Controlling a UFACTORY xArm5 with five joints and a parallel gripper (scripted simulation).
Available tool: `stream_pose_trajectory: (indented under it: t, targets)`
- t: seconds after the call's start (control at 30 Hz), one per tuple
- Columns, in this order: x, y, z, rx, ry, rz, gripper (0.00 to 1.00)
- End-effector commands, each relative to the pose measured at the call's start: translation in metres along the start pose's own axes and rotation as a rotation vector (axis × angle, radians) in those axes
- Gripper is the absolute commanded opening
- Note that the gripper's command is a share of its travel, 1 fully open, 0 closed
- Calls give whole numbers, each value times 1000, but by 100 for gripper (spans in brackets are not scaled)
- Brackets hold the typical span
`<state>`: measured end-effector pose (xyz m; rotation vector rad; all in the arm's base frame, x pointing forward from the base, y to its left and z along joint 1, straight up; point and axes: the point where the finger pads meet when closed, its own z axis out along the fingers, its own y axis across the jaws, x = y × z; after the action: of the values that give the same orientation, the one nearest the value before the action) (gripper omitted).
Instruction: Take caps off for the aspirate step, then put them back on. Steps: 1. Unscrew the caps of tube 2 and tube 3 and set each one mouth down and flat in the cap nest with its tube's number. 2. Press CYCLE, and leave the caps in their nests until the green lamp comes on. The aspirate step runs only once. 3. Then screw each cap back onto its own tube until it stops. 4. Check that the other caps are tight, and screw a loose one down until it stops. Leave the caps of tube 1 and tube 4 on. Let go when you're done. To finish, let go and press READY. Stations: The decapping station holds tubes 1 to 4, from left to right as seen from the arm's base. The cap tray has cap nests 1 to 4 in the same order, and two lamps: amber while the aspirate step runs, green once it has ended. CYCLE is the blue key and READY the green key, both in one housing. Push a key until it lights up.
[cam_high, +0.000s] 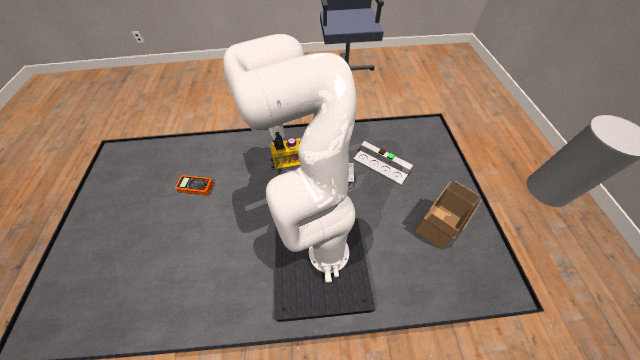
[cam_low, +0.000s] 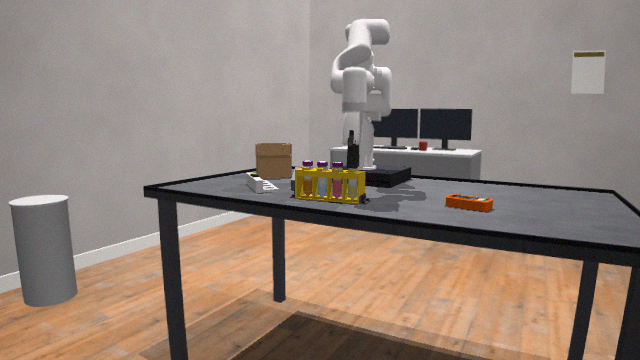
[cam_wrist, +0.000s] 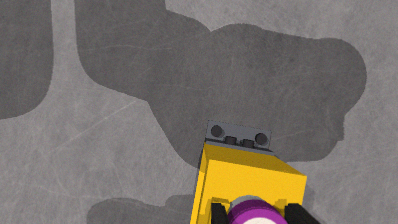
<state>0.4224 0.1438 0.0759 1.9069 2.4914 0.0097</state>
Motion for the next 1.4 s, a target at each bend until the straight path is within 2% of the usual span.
stream_pose_trajectory:
  t: [0.0,0.7,0.73,1.13,1.23,1.37]
  targets:
    - [0,1,-1,-4,4,66,0]
    - [0,1,-1,-3,5,414,0]
    - [0,1,-1,-3,5,414,46]
    - [0,1,-1,-3,5,414,46]
    - [0,1,-3,-3,4,164,46]
    - [0,1,-3,-4,4,-61,46]
